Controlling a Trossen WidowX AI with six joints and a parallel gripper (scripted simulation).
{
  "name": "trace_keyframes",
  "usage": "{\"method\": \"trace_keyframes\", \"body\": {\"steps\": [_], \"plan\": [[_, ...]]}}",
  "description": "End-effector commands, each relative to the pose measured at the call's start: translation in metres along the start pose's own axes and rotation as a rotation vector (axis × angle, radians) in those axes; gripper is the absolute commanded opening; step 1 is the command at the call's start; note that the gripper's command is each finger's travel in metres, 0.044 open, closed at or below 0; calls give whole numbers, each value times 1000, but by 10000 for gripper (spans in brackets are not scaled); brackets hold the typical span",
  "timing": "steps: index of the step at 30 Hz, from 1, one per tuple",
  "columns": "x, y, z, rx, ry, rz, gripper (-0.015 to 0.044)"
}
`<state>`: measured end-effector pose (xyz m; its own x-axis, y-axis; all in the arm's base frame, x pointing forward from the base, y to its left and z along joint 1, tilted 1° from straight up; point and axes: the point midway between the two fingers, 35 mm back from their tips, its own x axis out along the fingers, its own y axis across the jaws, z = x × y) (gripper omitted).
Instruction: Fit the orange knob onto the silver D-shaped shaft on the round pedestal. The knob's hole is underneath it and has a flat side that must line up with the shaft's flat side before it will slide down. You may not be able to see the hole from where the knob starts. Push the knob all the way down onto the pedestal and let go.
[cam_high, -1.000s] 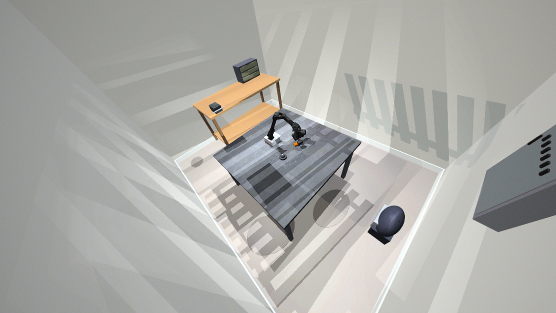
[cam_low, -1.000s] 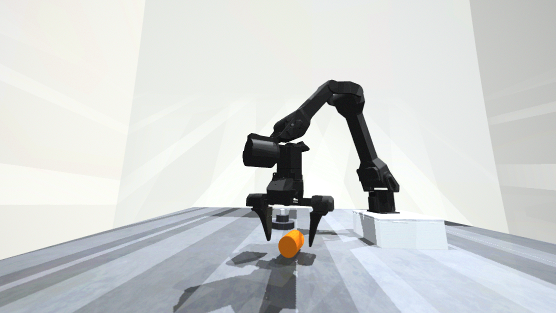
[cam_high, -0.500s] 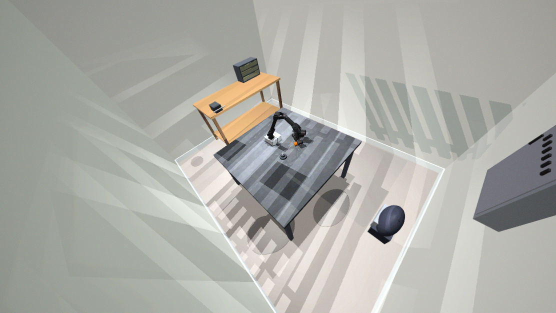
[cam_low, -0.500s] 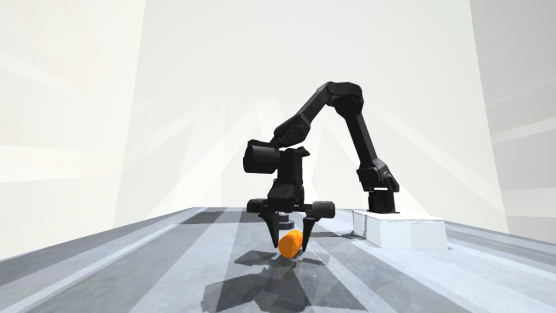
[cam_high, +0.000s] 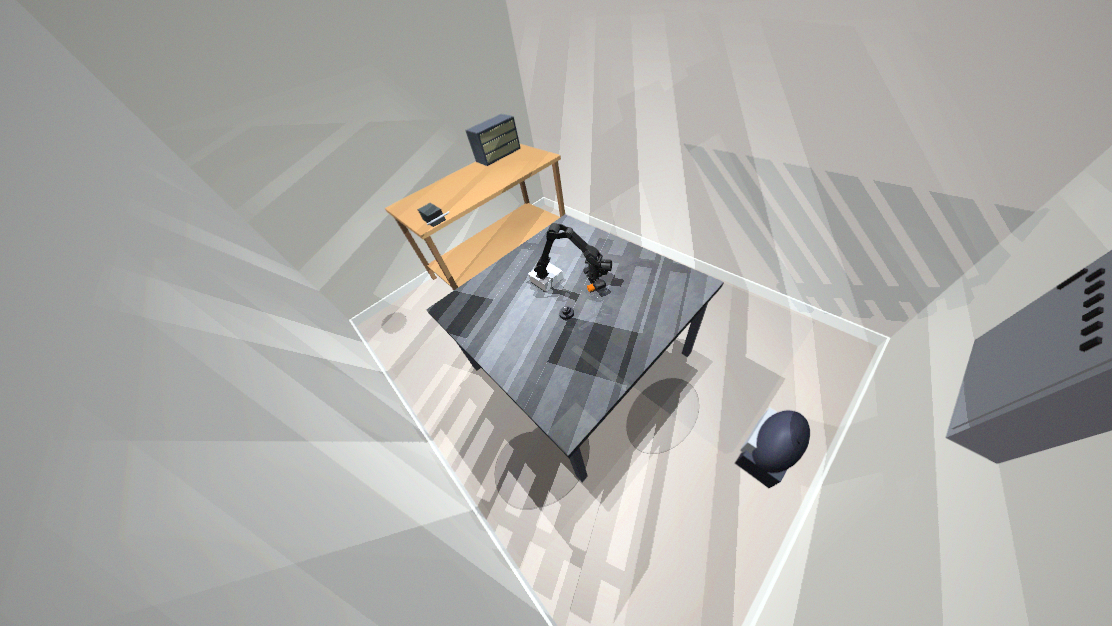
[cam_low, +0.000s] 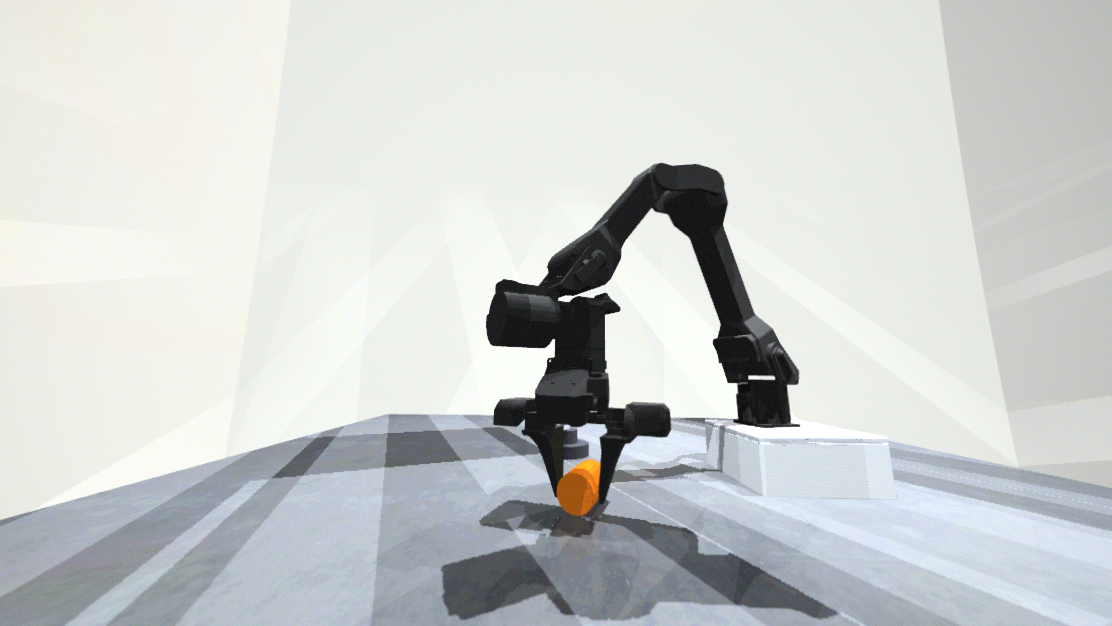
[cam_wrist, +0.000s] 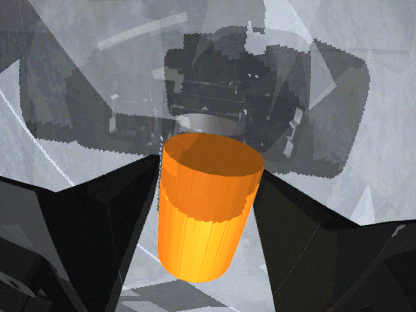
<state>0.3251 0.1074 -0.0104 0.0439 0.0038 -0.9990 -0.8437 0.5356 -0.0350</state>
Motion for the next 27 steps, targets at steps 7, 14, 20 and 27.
{"method": "trace_keyframes", "body": {"steps": [7, 14, 20, 27], "plan": [[0, 0, 0, 2, 0, -3, 179], [-4, 0, -5, 0, -104, -1, 179], [-8, 0, -11, 0, -214, -1, 179], [-12, 0, -18, -1, -334, -2, 179]]}}
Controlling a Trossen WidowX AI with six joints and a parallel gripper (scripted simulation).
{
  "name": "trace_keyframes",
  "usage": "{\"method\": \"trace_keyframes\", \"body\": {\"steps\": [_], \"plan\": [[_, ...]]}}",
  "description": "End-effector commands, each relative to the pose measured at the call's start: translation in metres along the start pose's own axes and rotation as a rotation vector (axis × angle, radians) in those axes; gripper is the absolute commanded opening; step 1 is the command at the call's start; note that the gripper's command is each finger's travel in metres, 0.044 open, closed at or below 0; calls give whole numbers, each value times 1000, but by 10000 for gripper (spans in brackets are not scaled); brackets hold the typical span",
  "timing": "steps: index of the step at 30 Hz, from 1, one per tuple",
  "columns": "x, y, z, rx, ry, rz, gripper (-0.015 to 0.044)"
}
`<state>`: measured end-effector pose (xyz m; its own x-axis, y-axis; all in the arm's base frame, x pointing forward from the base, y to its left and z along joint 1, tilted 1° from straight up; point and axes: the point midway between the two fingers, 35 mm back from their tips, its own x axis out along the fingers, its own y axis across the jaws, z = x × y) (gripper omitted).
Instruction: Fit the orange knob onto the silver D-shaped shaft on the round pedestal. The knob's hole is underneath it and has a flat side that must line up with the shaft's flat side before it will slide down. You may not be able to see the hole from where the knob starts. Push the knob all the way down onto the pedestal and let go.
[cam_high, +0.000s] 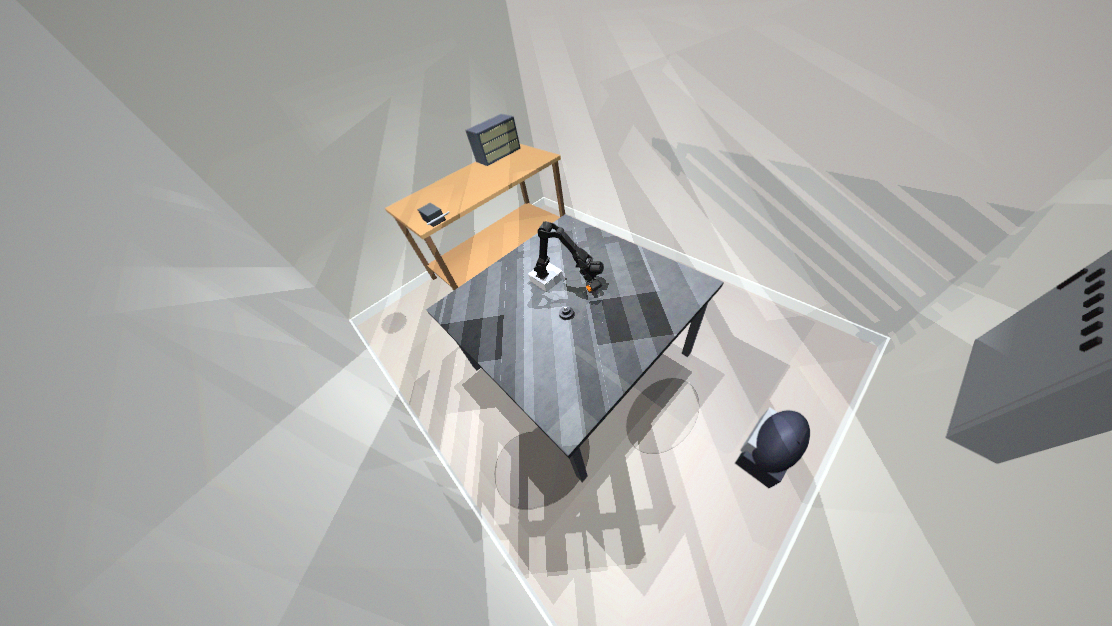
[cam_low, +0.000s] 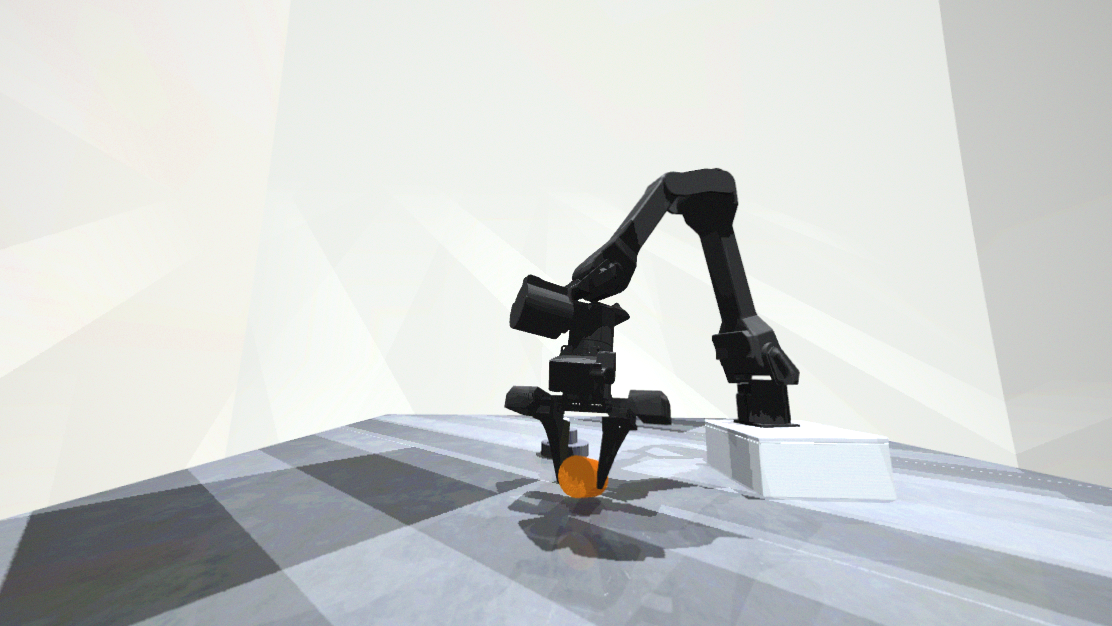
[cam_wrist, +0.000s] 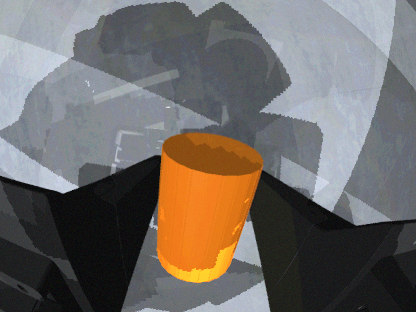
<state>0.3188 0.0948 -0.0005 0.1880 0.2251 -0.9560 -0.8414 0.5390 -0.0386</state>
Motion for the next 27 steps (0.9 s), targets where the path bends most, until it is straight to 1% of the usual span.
{"method": "trace_keyframes", "body": {"steps": [1, 27], "plan": [[-3, 1, -5, -4, -83, 3, 179], [-16, 1, -31, -5, -514, 2, 179]]}}
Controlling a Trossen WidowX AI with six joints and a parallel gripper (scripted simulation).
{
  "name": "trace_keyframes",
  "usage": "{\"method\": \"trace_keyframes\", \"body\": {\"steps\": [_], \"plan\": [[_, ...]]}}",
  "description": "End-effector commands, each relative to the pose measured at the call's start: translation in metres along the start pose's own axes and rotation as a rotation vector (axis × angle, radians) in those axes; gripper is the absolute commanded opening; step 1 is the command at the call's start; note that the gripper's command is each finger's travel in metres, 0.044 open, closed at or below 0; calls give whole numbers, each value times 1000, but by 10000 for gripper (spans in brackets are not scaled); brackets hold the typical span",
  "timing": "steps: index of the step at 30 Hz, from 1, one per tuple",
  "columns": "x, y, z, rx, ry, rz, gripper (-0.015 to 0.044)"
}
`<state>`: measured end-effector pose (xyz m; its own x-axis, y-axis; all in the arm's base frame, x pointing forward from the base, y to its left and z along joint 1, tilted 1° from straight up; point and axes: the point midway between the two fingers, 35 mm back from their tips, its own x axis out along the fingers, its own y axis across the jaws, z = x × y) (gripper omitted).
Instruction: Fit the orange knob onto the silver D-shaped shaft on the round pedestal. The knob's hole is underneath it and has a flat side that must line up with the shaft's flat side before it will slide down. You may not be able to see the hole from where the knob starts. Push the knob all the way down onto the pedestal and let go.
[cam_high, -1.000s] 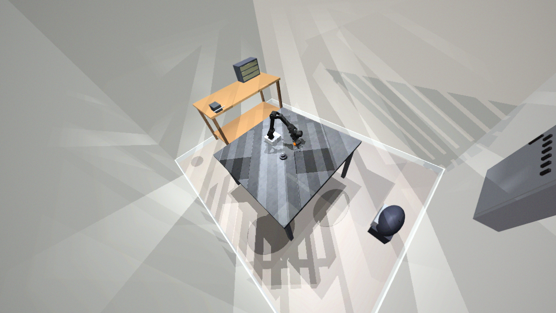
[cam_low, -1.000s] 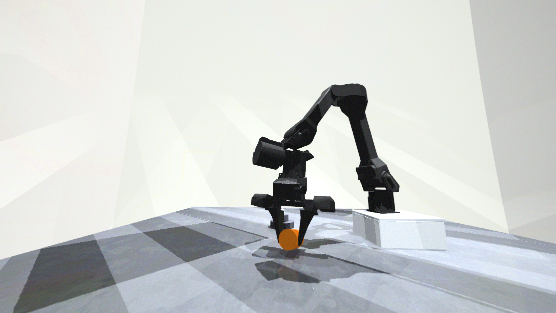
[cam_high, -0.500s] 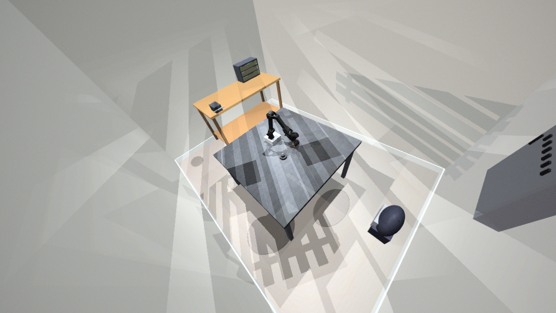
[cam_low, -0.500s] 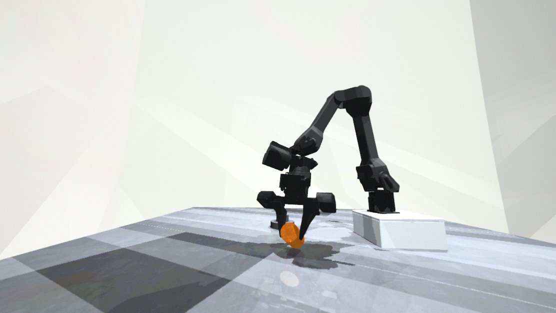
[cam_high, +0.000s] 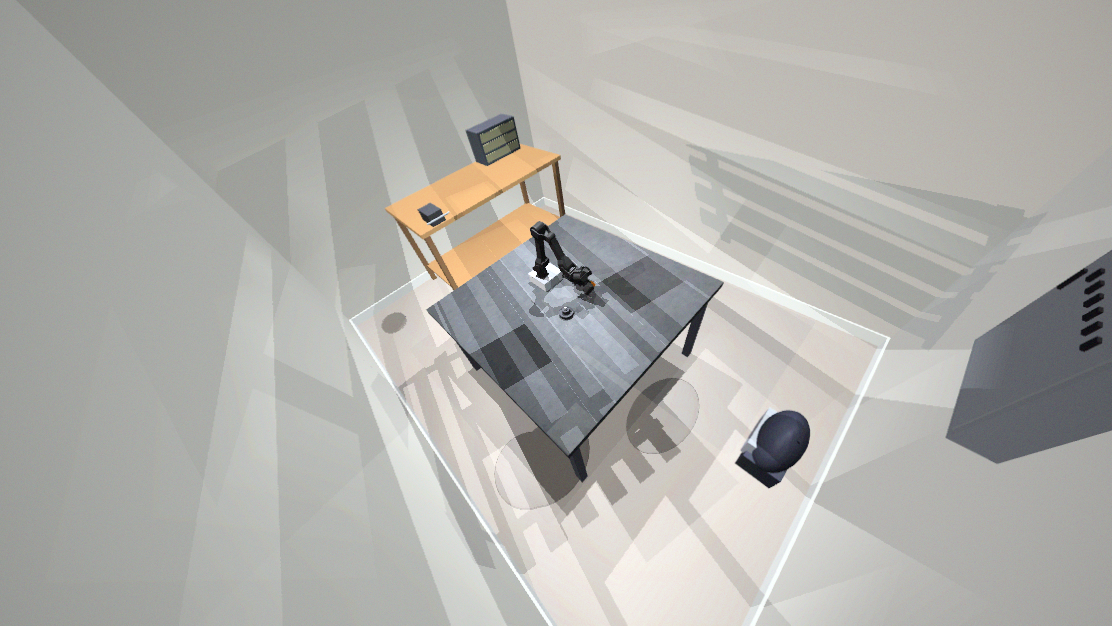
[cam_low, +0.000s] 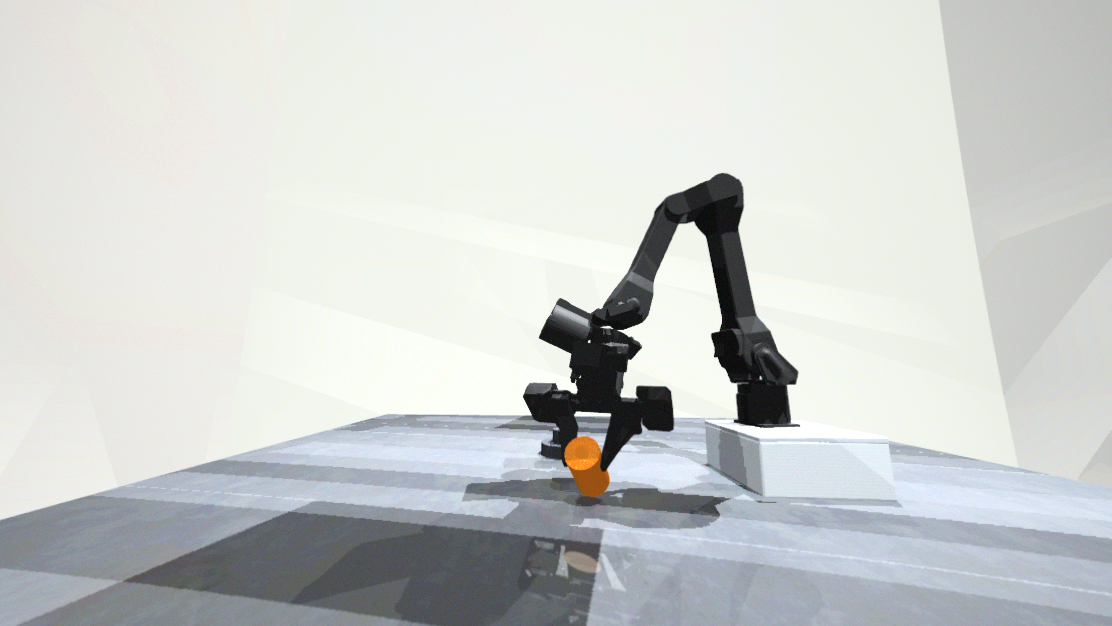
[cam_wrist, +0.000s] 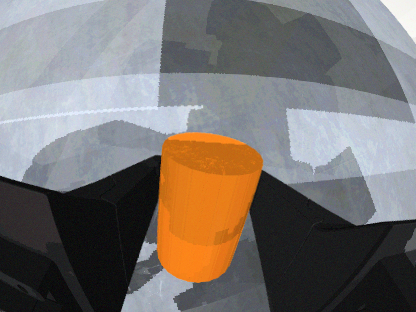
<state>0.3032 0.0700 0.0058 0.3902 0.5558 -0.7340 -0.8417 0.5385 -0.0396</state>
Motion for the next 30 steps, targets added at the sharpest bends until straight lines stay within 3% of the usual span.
{"method": "trace_keyframes", "body": {"steps": [1, 30], "plan": [[-4, 2, -5, -3, -80, 3, 179], [-17, 3, -33, -2, -538, 3, 179]]}}
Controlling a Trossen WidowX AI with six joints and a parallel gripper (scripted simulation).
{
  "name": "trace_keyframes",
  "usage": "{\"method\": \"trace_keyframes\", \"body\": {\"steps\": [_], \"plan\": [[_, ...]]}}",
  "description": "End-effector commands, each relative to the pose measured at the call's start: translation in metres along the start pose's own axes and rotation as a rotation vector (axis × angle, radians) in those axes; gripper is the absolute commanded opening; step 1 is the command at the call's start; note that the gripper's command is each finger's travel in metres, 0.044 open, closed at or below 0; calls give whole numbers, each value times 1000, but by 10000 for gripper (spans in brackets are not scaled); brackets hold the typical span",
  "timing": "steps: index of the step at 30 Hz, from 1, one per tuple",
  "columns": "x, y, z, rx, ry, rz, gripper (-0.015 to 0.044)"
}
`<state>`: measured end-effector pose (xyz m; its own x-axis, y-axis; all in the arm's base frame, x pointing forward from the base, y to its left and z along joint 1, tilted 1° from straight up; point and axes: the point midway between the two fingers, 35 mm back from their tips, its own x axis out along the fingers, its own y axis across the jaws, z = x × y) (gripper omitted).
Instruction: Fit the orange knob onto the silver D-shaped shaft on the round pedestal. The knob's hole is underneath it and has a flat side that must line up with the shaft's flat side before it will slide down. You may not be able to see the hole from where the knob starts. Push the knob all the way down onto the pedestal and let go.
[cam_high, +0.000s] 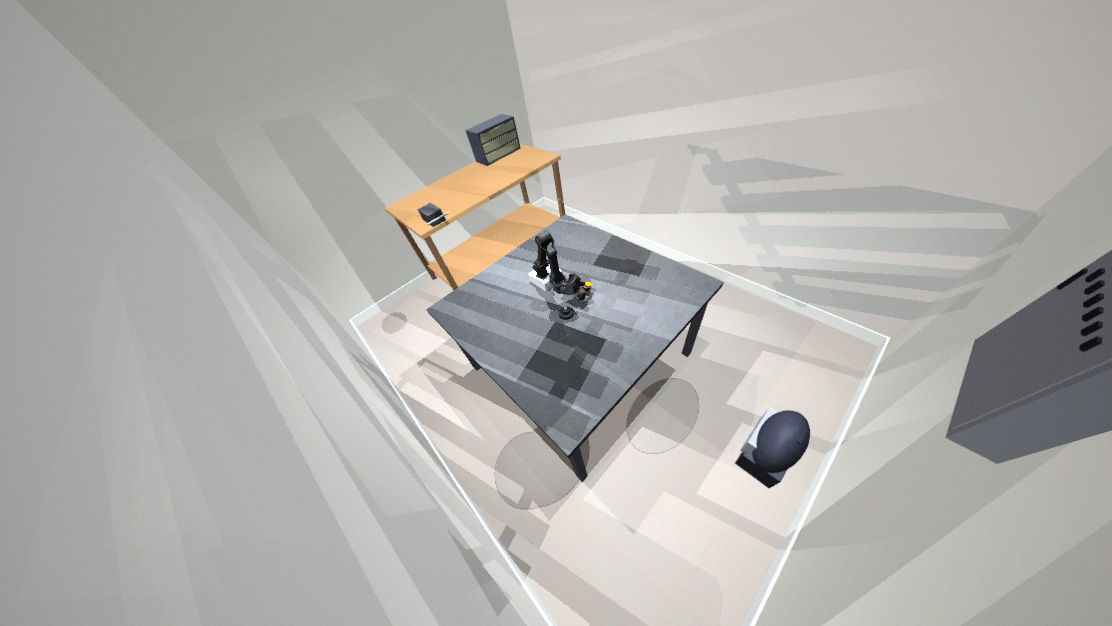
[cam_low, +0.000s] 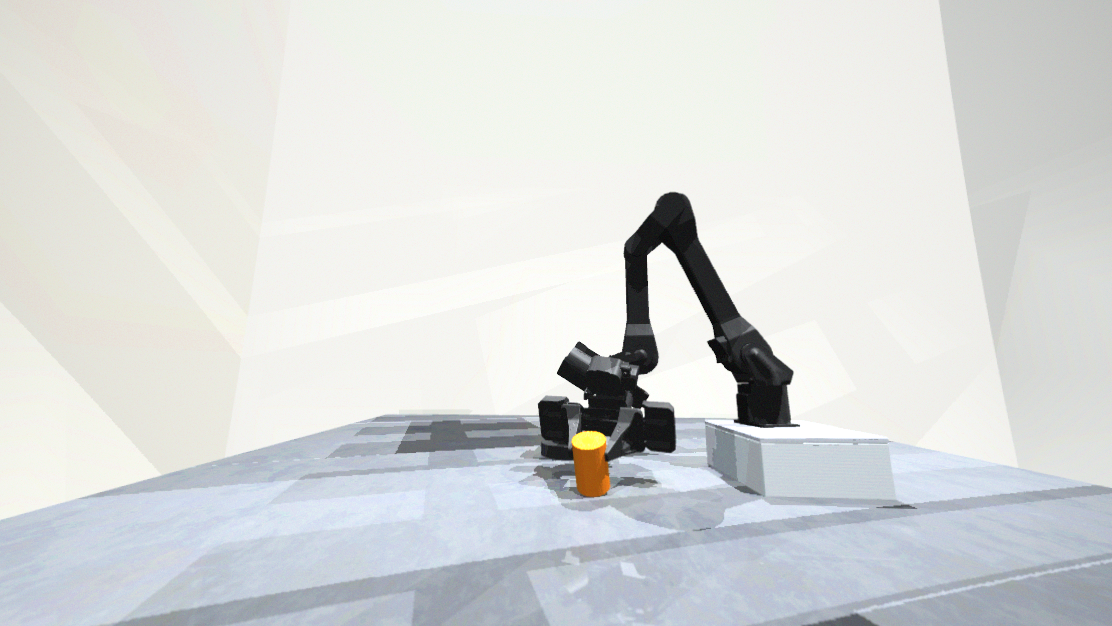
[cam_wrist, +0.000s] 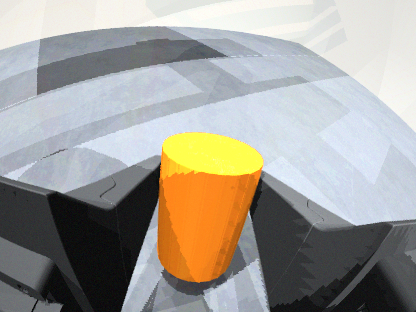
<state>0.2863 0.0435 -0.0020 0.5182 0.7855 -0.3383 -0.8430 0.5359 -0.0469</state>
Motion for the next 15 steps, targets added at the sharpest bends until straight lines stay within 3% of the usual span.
{"method": "trace_keyframes", "body": {"steps": [1, 7, 12, 15], "plan": [[-4, 3, -4, 7, -73, 3, 179], [-8, 3, -9, 8, -163, 2, 179], [-8, 3, -7, 8, -115, 1, 179], [-6, 1, -7, 6, -133, 1, 258]]}}
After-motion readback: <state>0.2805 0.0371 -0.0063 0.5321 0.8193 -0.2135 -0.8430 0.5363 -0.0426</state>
